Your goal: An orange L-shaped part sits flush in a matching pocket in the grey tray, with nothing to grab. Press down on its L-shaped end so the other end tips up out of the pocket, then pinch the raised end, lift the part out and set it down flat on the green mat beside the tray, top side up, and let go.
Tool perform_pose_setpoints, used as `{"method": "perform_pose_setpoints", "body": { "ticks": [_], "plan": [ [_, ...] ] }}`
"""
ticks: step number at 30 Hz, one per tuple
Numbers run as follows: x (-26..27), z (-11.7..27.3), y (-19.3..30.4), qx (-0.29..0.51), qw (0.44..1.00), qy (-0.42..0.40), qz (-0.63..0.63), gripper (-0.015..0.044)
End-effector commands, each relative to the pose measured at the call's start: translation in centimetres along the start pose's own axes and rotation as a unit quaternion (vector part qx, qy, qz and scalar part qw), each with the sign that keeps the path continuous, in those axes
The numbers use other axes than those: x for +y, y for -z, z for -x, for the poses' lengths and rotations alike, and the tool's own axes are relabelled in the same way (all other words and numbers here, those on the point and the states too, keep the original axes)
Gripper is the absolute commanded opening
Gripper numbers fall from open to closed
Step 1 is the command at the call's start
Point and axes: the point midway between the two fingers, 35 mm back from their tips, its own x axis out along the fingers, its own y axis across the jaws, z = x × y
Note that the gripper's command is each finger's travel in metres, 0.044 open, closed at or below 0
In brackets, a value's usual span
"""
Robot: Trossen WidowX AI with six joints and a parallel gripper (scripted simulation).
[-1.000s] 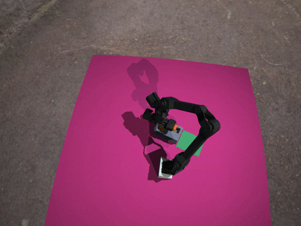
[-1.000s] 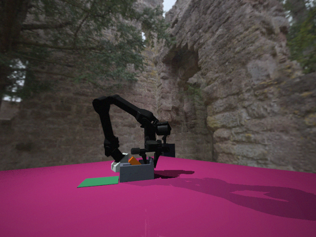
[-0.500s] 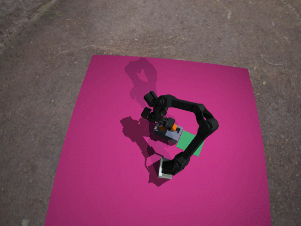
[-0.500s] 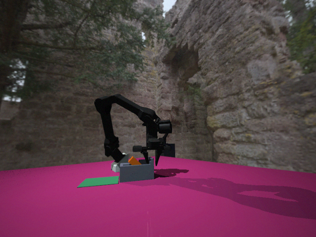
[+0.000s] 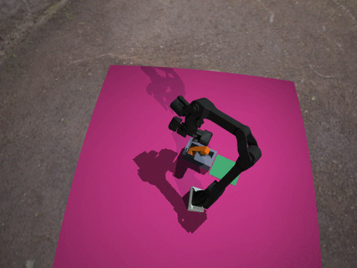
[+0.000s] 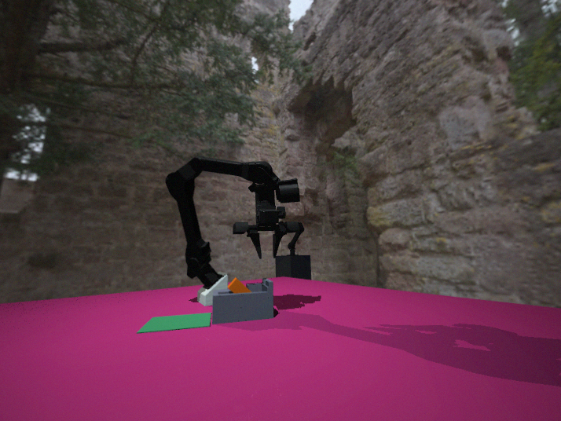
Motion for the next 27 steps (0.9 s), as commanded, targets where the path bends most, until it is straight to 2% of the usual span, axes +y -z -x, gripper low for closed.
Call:
{"method": "perform_pose_setpoints", "body": {
  "ticks": [1,21,25,27],
  "plan": [
    [0.0,-0.2,0.0,0.001,1.000,0.002,0.002,0.0180],
    [0.0,-0.2,0.0,0.001,1.000,0.002,0.002,0.0180],
    [-0.7,-0.1,-0.1,0.002,0.997,0.003,0.075,0.0280],
    [-1.5,-0.1,-0.3,0.003,0.988,0.004,0.152,0.0280]
  ]
}}
